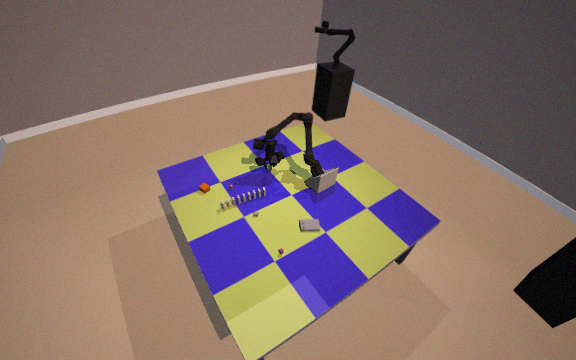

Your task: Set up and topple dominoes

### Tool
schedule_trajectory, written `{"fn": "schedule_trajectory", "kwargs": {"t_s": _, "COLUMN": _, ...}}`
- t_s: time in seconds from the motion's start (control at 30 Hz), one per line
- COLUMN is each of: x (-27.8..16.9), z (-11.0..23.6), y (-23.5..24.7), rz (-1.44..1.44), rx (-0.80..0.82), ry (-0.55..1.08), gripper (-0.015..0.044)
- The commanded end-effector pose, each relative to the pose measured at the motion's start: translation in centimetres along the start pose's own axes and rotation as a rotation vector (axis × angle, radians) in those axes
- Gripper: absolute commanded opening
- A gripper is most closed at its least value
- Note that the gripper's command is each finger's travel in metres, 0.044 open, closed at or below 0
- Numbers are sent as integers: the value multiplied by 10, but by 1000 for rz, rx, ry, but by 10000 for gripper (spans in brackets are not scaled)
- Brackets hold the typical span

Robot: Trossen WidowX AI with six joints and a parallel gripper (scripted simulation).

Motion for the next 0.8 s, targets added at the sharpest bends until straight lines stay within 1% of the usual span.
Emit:
{"fn": "schedule_trajectory", "kwargs": {"t_s": 0.0, "x": 1, "z": -1, "y": 0, "rz": 4, "rx": -1, "ry": -5, "gripper": 177}}
{"fn": "schedule_trajectory", "kwargs": {"t_s": 0.1, "x": 1, "z": -1, "y": 0, "rz": 4, "rx": -1, "ry": -5, "gripper": 107}}
{"fn": "schedule_trajectory", "kwargs": {"t_s": 0.43, "x": 1, "z": 1, "y": -1, "rz": 4, "rx": -2, "ry": -6, "gripper": 107}}
{"fn": "schedule_trajectory", "kwargs": {"t_s": 0.5, "x": 4, "z": 18, "y": -4, "rz": 1, "rx": -12, "ry": -15, "gripper": 107}}
{"fn": "schedule_trajectory", "kwargs": {"t_s": 0.63, "x": 6, "z": 75, "y": -6, "rz": 30, "rx": -46, "ry": -37, "gripper": 107}}
{"fn": "schedule_trajectory", "kwargs": {"t_s": 0.77, "x": 0, "z": 125, "y": 3, "rz": 68, "rx": -87, "ry": -45, "gripper": 107}}
Point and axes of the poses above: the point midway between the two fingers, 35 mm back from their tips, its own z axis back along the fingers, its own y axis across the jaws, x = y × z, the point moved 2 cm from there along z, back along the fingers, and after that the axes turned 13 degrees about -z, right-handed, at the moved point
